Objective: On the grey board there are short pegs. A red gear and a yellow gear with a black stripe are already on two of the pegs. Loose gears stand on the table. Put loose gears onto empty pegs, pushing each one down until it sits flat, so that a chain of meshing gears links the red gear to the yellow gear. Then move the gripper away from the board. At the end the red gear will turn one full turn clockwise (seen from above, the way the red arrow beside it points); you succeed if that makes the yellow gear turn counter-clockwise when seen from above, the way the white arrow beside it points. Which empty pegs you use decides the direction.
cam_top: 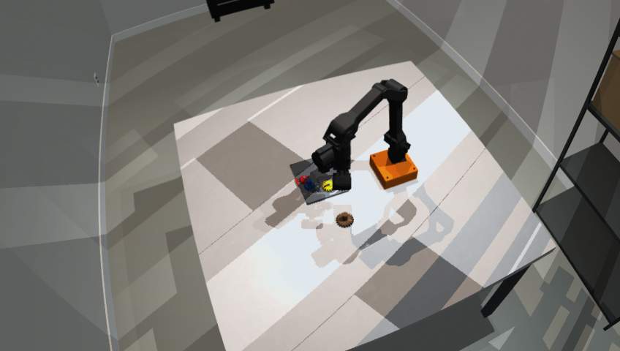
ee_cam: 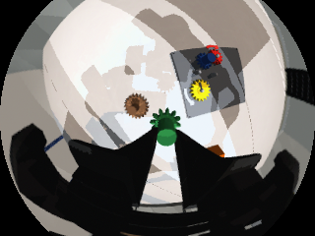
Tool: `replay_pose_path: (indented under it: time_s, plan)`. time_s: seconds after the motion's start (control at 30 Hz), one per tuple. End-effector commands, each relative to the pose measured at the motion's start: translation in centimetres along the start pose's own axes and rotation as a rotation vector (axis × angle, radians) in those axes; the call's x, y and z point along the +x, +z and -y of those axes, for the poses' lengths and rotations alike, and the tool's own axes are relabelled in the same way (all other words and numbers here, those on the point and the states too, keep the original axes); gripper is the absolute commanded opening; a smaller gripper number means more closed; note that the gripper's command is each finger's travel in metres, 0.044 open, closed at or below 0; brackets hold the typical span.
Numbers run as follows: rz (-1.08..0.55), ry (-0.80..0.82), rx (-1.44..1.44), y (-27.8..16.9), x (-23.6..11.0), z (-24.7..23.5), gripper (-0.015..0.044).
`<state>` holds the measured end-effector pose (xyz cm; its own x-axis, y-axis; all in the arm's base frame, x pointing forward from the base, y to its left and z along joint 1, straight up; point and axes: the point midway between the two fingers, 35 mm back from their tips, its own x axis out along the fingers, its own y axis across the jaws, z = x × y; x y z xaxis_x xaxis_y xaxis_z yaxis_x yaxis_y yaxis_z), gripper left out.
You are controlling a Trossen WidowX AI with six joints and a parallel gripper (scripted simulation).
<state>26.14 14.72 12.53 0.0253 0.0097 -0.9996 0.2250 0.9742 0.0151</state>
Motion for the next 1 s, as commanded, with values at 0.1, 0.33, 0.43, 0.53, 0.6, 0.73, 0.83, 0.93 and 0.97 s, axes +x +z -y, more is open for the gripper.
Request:
replay_pose_path:
  time_s: [0.1,0.33,0.43,0.53,0.6,0.73,0.83,0.93,0.97]
  plan:
    - [0.005,0.000,-0.003,1.7,0.6,0.7,0.0000]
    - [0.005,0.000,-0.004,3.2,1.4,1.5,0.0000]
    - [0.005,-0.001,-0.004,3.8,1.7,2.0,0.0000]
    - [0.005,-0.001,-0.004,4.4,2.0,2.4,0.0000]
    - [0.005,-0.001,-0.005,4.8,2.2,2.7,0.0000]
    - [0.005,-0.002,-0.005,5.6,2.7,3.3,0.0000]
    - [0.005,-0.002,-0.005,6.2,3.0,3.8,0.0000]
    - [0.005,-0.002,-0.006,6.7,3.3,4.3,0.0000]
    - [0.005,-0.002,-0.006,6.9,3.5,4.5,0.0000]
